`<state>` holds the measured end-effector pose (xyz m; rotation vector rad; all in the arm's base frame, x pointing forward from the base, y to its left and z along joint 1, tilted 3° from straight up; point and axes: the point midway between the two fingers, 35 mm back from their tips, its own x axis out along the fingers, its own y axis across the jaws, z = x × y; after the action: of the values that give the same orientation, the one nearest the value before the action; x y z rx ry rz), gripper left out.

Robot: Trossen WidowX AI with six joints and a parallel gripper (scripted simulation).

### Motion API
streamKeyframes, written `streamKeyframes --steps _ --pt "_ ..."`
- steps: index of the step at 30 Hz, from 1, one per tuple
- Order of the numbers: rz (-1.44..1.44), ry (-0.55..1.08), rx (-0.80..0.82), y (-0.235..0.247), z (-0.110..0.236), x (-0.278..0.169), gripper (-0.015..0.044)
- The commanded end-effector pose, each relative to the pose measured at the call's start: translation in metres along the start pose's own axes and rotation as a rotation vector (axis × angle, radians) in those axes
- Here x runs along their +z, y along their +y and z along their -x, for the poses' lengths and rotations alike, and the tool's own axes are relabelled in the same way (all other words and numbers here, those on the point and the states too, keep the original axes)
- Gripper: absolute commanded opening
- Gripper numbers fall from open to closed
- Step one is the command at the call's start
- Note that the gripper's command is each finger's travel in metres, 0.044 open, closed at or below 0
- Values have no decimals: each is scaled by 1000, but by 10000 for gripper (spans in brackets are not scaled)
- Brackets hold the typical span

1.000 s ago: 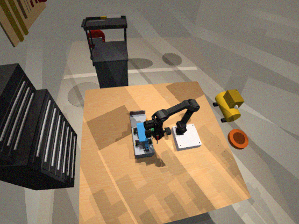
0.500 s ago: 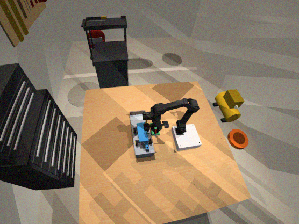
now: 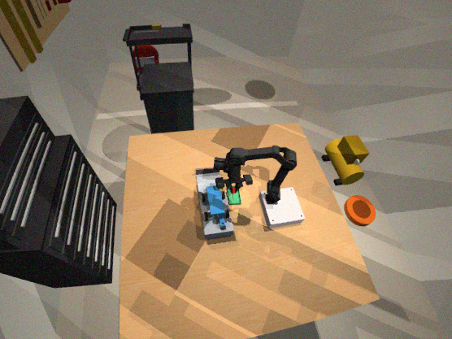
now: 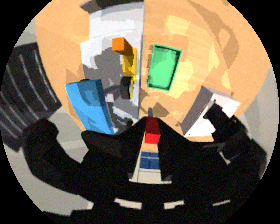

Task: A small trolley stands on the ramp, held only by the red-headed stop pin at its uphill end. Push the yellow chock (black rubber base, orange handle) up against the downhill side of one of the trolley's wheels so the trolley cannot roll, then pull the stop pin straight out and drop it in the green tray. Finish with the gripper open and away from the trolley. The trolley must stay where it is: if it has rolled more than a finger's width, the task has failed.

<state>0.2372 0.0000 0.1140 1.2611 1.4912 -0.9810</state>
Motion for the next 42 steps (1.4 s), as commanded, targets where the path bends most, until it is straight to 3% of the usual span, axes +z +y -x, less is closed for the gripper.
streamKeyframes --steps 1,10,17,42 --pt "2 -4 -1 0 2 16 0" --pt "2 -7 -2 -1 8 51 0" --pt "-36 -15 1 -2 8 54 0" --pt "-791 -119 120 -4 8 49 0"
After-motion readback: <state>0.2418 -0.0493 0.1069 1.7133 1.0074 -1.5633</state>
